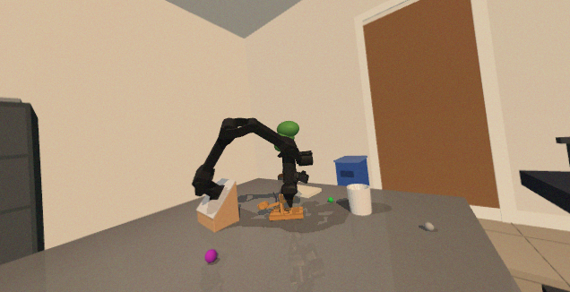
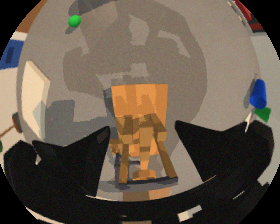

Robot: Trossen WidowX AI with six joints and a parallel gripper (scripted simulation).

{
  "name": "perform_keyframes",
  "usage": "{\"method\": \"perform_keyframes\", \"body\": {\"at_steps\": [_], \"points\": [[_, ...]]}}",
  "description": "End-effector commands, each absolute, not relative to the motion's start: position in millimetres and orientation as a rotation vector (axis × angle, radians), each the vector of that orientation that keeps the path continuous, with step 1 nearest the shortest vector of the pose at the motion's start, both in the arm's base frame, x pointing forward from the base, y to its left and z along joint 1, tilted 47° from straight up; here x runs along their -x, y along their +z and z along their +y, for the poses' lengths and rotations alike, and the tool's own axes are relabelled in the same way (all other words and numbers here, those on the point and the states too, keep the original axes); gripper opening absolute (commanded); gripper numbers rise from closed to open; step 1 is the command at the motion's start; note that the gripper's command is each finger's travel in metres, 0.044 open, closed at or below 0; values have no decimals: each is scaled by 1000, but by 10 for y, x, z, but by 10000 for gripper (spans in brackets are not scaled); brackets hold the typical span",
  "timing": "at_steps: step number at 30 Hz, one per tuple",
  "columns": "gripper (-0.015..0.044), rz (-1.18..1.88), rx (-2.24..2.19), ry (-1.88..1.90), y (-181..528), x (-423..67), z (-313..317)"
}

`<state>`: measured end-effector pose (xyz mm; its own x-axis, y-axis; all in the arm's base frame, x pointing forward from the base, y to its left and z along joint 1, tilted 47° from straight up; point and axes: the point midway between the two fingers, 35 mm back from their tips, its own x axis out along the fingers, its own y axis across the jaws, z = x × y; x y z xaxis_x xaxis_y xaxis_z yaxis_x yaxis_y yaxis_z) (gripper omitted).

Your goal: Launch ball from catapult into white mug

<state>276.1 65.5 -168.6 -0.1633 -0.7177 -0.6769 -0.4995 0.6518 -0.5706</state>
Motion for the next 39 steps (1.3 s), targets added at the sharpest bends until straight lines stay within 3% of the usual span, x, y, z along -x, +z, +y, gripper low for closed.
{"method": "perform_keyframes", "body": {"at_steps": [1,10,17,23,32,39], "points": [[440,1785,959,-245,-1324,-2893,1095],[440,1784,971,-241,-1248,-2884,1179],[440,1765,962,-231,-823,-2921,1595],[300,1763,888,-296,-649,-3065,1073],[300,1694,727,-400,31,-3175,36],[300,1621,626,-545,555,-2804,-925]]}}
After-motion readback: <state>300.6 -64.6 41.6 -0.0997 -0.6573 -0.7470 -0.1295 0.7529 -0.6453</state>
